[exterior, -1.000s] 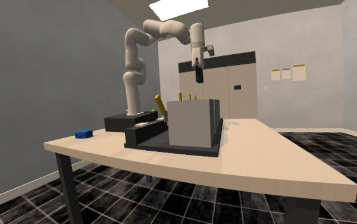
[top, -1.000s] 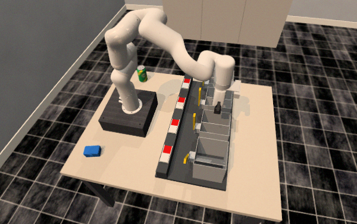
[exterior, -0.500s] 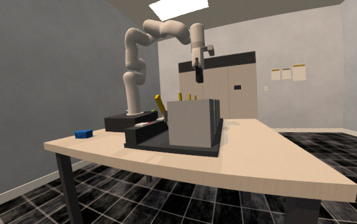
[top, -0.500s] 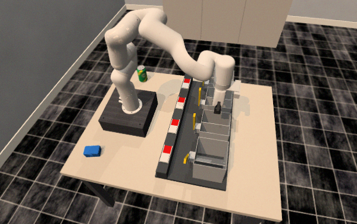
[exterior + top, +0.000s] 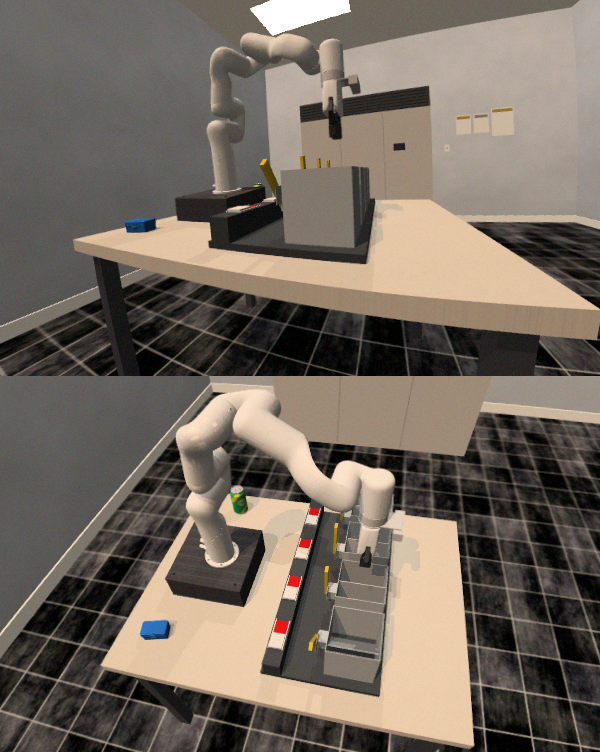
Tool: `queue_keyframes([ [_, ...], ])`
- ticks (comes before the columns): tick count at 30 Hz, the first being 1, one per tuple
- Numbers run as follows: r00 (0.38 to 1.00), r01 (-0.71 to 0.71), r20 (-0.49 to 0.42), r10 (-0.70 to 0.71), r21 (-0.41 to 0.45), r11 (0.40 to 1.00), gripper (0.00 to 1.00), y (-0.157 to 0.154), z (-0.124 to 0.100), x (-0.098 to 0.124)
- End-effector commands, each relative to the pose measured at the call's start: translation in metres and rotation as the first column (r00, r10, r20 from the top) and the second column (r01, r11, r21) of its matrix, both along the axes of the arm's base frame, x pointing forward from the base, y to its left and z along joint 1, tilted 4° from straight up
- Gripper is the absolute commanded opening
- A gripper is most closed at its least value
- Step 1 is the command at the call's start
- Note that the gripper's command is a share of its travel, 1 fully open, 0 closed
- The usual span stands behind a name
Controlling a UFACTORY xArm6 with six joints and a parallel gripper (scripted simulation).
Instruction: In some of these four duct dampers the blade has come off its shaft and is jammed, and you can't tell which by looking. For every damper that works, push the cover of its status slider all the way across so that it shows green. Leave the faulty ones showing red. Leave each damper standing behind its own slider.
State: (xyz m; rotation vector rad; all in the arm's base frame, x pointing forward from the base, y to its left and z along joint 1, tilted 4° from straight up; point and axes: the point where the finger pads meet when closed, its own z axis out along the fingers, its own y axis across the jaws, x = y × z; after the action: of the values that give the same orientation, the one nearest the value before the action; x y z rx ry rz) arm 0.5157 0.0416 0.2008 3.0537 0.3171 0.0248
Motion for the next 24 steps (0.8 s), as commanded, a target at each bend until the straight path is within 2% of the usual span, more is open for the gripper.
queue_keyframes([
  [1, 1.0, 0.0, 0.005, 0.0, 0.001, 1.0, 0.39, 0.0002, 0.0021, 0.0012],
  [24, 1.0, 0.0, 0.005, 0.0, 0.001, 1.0, 0.39, -0.0001, 0.002, 0.0003],
])
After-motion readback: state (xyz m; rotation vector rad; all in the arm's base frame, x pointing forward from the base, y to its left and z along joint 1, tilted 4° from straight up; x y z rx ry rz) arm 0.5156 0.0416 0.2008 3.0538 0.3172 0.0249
